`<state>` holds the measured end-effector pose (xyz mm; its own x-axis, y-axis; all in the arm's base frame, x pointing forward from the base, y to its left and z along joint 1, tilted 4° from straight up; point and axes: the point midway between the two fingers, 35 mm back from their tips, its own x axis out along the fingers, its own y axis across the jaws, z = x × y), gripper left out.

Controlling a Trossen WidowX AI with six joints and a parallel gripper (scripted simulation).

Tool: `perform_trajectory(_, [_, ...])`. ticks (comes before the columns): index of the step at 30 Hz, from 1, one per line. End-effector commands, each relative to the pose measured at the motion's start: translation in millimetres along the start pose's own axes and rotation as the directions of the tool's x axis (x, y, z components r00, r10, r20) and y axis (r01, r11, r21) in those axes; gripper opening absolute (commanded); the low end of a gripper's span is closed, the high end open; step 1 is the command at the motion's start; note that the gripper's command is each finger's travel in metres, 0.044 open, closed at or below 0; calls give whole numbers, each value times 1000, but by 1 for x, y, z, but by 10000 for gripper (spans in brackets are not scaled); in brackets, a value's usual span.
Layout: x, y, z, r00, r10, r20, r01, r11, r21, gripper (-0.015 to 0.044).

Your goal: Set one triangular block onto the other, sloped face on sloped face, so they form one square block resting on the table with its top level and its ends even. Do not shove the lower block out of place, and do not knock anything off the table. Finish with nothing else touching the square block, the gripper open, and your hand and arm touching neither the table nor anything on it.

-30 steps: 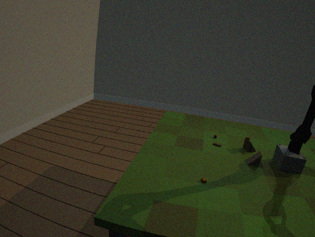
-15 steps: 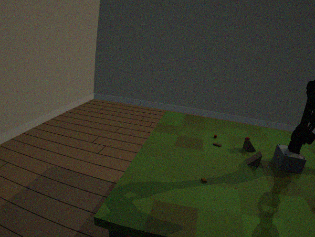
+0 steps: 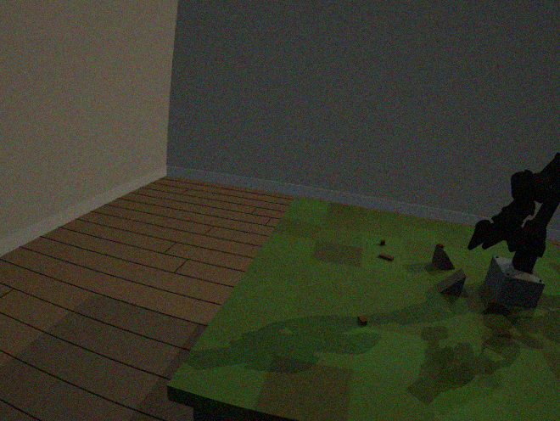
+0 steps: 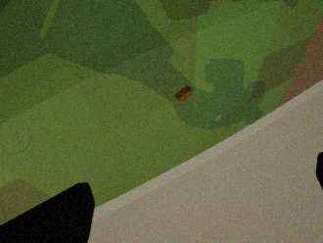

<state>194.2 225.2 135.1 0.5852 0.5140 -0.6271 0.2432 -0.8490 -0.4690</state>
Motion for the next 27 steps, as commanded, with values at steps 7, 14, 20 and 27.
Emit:
perform_trajectory(7, [-19, 141, 54, 924, 355, 140, -321, 922, -215, 440])
perform_trajectory(14, [-24, 159, 66, 902, 397, 168, -352, 904, -243, 440])
perform_trajectory(20, [-15, 160, 65, 902, 398, 169, -354, 904, -240, 440])
perform_trajectory(27, [-4, 162, 65, 902, 398, 168, -355, 905, -236, 440])
